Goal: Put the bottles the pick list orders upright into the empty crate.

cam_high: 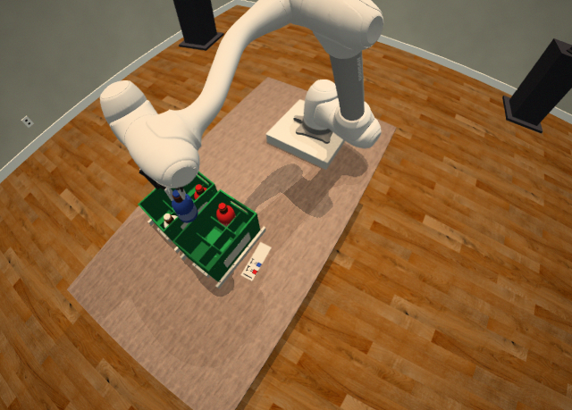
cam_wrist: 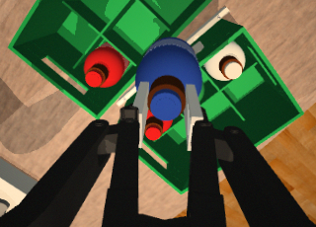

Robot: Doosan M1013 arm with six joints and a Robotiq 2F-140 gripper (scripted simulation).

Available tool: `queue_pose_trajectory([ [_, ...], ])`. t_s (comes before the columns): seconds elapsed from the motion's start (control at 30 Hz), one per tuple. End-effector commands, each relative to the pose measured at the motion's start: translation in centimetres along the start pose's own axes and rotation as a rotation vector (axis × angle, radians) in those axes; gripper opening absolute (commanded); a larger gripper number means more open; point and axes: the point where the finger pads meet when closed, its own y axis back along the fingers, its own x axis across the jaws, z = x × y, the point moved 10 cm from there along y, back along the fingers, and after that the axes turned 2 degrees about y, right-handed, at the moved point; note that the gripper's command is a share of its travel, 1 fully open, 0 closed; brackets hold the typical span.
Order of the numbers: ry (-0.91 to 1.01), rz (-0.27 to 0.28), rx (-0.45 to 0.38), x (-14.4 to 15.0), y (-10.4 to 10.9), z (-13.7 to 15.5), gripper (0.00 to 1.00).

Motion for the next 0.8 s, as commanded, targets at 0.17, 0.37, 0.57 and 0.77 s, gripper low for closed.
queue_pose_trajectory([
  [0.17, 0.0, 0.0, 0.0, -1.4, 0.0, -0.7, 0.0],
  [0.37, 0.0, 0.0, 0.0, -2.5, 0.0, -1.2, 0.0],
  [0.57, 0.0, 0.0, 0.0, -3.2, 0.0, -1.6, 0.0],
  [0.77, 0.0, 0.0, 0.0, -4.3, 0.0, -2.1, 0.0],
])
